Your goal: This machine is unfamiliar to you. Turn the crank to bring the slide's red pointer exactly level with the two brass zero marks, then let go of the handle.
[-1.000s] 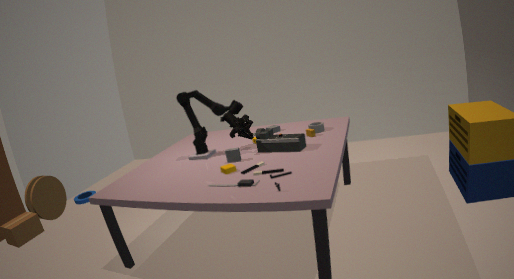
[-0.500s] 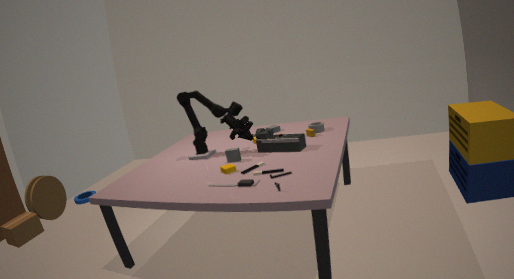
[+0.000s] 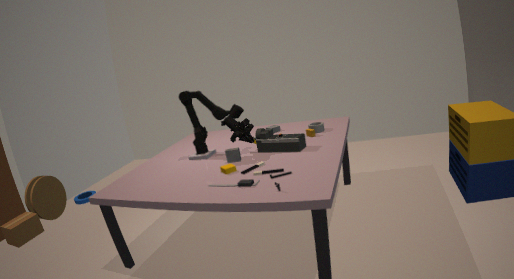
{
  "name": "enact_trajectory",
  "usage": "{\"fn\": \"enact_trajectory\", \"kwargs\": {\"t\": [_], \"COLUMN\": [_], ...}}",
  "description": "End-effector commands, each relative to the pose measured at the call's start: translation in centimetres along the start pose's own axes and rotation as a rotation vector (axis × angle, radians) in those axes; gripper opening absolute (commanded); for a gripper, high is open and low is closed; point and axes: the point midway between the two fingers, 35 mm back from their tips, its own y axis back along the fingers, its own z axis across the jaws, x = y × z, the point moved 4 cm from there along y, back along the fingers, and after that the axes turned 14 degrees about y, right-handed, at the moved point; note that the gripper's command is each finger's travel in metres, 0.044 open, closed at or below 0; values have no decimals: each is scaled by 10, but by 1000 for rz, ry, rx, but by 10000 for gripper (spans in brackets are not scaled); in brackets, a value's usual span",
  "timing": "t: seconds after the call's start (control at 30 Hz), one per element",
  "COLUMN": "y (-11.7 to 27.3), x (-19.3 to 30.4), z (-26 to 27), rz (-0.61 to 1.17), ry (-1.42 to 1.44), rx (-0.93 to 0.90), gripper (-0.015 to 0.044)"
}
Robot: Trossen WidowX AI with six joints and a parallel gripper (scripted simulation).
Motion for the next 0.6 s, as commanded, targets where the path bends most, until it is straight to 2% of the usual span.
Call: {"fn": "enact_trajectory", "kwargs": {"t": [0.0, 0.57], "y": [-7, -14], "x": [5, 8], "z": [5, 24], "rz": [11, 11], "ry": [-1, -2], "rx": [-3, -5], "gripper": [0, 0]}}
